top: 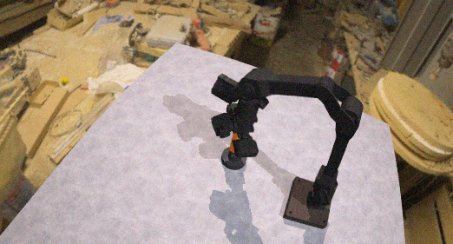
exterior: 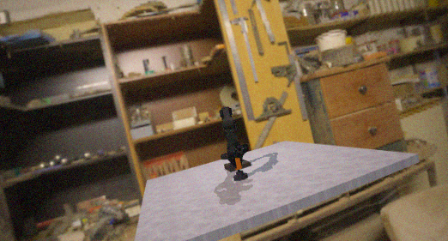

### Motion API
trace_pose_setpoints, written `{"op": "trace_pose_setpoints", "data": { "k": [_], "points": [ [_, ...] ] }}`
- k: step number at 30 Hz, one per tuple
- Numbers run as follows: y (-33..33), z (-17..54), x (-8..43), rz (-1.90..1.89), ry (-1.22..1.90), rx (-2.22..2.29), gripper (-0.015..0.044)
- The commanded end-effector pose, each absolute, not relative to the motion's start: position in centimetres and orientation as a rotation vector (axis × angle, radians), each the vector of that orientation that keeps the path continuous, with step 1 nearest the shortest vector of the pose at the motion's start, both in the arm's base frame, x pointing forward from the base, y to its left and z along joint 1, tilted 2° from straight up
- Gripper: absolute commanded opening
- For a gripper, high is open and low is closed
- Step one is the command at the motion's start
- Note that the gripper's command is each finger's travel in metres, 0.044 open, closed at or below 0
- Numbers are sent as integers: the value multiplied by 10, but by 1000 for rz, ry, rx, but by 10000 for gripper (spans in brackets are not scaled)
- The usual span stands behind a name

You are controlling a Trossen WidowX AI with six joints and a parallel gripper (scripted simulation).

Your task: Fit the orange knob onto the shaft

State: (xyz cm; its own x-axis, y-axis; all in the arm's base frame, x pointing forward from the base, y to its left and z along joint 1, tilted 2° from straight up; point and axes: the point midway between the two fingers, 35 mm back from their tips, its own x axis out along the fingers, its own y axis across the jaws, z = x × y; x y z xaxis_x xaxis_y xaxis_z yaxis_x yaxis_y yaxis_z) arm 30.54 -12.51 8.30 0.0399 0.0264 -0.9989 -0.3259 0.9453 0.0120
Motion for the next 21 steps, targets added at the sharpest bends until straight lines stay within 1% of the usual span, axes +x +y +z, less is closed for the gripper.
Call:
{"op": "trace_pose_setpoints", "data": {
  "k": [1, 21],
  "points": [
    [-124, 83, 305, 279, 1509, -245, 0],
    [-123, 86, 299, 279, 1509, -245, 0]
  ]
}}
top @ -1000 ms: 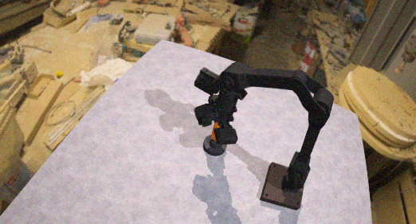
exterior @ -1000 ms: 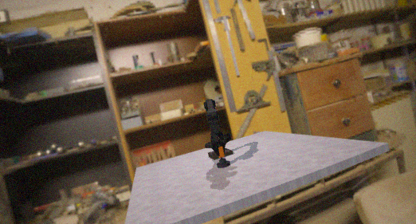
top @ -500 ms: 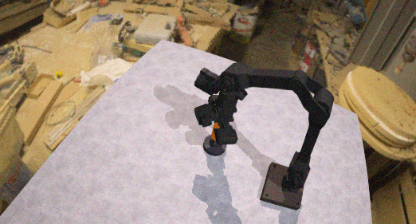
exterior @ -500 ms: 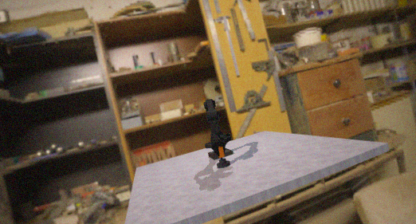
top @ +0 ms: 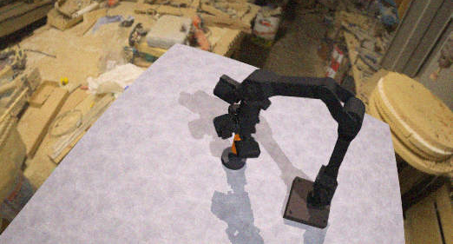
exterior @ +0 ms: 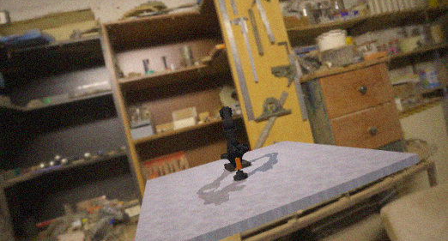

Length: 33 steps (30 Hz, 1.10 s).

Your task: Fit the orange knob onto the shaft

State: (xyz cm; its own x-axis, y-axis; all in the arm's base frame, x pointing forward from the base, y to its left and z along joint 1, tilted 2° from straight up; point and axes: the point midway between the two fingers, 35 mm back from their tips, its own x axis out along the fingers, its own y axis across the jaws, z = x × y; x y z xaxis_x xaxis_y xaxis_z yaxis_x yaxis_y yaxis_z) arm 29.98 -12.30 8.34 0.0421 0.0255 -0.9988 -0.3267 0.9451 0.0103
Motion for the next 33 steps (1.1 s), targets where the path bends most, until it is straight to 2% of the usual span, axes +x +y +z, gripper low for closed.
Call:
{"op": "trace_pose_setpoints", "data": {
  "k": [1, 9, 33],
  "points": [
    [-123, 86, 300, 279, 1509, -245, 0],
    [-123, 87, 300, 438, 1481, -411, 0],
    [-125, 82, 307, 438, 1480, -411, 0]
  ]
}}
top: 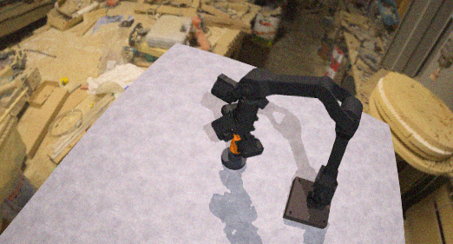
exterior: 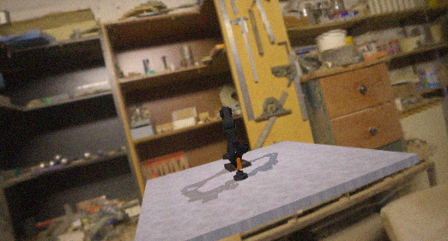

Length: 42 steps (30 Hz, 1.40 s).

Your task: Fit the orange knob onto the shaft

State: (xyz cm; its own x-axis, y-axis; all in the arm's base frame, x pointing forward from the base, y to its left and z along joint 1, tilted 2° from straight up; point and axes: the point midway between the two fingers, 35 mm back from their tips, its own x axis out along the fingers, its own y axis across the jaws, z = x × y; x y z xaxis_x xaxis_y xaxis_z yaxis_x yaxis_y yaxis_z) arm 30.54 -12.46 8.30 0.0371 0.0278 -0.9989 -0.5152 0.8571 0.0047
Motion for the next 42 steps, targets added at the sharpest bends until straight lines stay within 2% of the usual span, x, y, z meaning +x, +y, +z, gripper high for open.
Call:
{"op": "trace_pose_setpoints", "data": {
  "k": [1, 22, 29, 42],
  "points": [
    [-124, 83, 307, 438, 1480, -411, 0],
    [-122, 86, 298, 438, 1481, -411, 0],
    [-122, 85, 298, 588, 1442, -568, 0],
    [-123, 84, 301, 596, 1439, -577, 0]
  ]
}}
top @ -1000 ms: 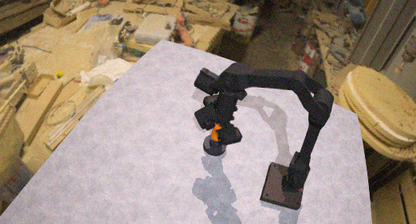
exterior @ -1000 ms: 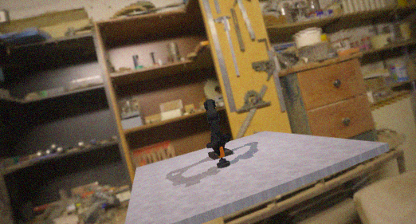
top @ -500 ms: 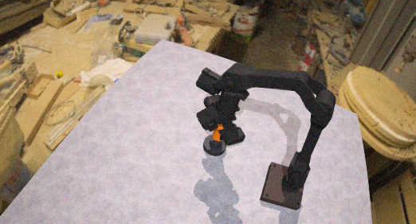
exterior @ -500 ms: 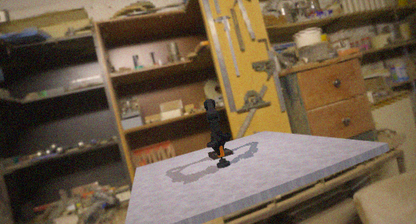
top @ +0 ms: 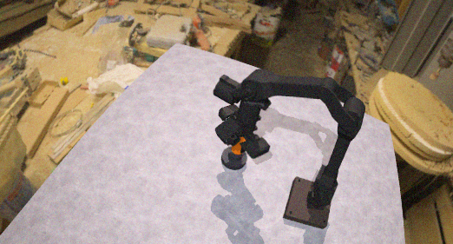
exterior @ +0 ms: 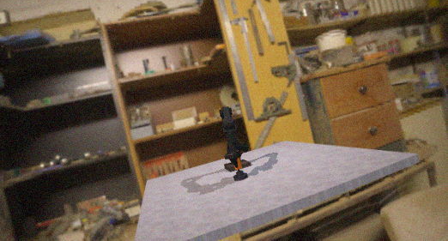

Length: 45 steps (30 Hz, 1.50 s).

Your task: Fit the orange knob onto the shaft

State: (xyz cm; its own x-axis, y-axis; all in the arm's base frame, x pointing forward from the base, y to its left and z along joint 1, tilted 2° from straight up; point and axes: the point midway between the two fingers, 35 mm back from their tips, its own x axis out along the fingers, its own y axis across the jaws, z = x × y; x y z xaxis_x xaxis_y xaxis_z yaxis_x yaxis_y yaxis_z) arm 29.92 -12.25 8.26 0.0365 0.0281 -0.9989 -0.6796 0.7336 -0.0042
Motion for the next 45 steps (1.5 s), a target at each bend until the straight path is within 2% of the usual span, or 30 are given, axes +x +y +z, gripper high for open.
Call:
{"op": "trace_pose_setpoints", "data": {
  "k": [1, 45],
  "points": [
    [-123, 85, 302, 596, 1439, -577, 0],
    [-122, 83, 298, 596, 1440, -577, 0]
  ]
}}
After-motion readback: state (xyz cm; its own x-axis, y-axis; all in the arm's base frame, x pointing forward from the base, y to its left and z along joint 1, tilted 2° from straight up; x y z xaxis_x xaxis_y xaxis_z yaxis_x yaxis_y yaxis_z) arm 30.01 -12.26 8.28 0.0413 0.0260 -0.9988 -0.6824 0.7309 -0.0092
